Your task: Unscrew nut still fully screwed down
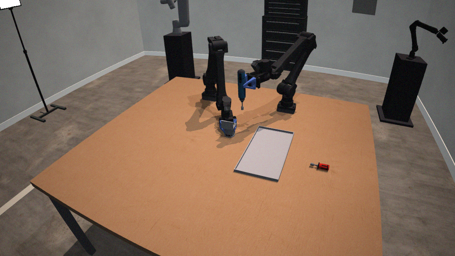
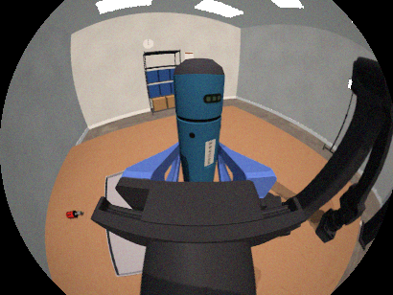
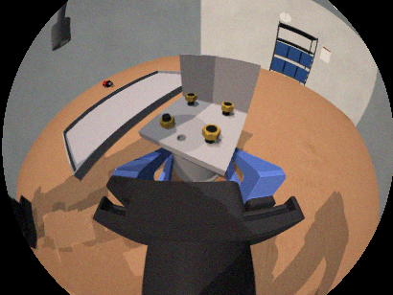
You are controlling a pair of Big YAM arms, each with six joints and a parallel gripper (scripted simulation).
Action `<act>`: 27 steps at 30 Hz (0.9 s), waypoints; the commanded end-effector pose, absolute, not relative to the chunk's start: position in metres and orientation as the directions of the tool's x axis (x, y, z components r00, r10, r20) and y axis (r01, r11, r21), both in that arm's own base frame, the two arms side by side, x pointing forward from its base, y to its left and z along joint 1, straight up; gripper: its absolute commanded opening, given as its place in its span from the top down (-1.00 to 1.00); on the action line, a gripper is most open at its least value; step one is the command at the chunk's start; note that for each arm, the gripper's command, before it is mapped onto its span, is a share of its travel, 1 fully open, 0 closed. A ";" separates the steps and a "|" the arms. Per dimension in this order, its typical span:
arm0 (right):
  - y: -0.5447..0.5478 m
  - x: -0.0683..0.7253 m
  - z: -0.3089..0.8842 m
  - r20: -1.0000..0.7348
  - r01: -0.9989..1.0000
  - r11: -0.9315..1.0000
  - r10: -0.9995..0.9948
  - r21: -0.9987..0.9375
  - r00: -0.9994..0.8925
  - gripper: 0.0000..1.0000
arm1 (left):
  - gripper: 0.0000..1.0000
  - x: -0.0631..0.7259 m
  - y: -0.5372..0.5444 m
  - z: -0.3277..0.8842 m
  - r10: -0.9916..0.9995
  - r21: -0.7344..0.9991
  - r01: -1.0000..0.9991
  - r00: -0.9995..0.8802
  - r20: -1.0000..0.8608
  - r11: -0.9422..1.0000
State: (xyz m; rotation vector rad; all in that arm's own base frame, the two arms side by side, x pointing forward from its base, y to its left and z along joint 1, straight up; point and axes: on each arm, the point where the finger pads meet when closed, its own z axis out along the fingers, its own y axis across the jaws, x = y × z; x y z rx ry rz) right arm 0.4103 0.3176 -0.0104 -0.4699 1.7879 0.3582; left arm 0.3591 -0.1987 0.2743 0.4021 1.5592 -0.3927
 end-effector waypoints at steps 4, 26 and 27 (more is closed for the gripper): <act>0.315 0.407 -0.027 -0.954 -0.492 0.870 -0.161 -0.017 -0.251 -0.17 | 0.17 0.367 -0.201 0.315 -0.024 0.016 0.479 0.078 -0.997 0.877; 0.315 0.407 -0.027 -0.954 -0.492 0.870 -0.161 -0.017 -0.251 -0.17 | 0.17 0.365 -0.199 0.324 -0.044 0.006 0.479 0.093 -0.995 0.878; 0.315 0.407 -0.027 -0.954 -0.492 0.870 -0.161 -0.017 -0.251 -0.17 | 0.17 0.365 -0.199 0.324 -0.045 0.005 0.479 0.093 -0.995 0.878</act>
